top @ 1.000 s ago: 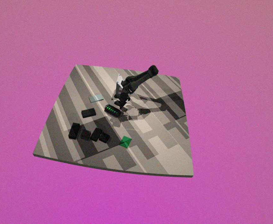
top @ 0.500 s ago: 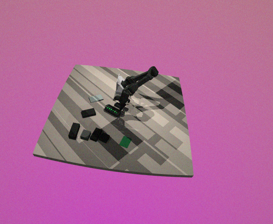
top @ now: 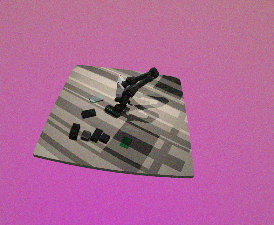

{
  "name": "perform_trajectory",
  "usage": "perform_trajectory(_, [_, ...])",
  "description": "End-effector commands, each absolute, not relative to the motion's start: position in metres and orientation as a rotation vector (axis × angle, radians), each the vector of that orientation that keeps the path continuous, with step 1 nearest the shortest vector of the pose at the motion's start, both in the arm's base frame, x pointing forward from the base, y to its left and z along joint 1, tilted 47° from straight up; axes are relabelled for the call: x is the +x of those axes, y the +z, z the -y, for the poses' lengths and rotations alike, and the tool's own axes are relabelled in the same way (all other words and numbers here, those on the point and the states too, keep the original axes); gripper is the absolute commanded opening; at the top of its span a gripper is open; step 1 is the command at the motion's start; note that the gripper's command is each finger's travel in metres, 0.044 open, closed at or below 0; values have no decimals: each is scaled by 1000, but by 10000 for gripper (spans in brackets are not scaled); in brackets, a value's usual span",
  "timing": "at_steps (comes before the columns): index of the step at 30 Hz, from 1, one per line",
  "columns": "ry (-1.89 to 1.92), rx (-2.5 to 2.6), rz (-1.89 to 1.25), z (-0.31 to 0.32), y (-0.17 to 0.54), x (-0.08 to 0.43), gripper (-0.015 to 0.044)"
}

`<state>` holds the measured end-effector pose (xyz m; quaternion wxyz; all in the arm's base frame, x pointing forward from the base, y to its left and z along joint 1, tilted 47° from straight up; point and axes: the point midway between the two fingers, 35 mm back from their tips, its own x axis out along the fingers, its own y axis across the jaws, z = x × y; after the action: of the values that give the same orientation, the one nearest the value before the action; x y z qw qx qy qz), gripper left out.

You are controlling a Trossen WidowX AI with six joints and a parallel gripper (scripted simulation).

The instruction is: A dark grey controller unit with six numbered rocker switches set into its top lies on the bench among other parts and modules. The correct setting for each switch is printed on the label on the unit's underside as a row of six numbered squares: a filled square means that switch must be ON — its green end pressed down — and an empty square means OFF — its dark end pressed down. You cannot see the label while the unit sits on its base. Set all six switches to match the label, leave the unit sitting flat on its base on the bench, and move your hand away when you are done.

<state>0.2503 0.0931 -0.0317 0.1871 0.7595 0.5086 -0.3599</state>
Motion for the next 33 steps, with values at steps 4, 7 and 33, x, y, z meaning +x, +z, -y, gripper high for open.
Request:
perform_trajectory(4, [-1022, 2139, -1425, -92, -34, 252, 0])
perform_trajectory(7, [-1022, 2139, -1425, -92, -34, 253, 0])
perform_trajectory(33, [-1021, 2139, -1424, -90, -37, 262, 0])
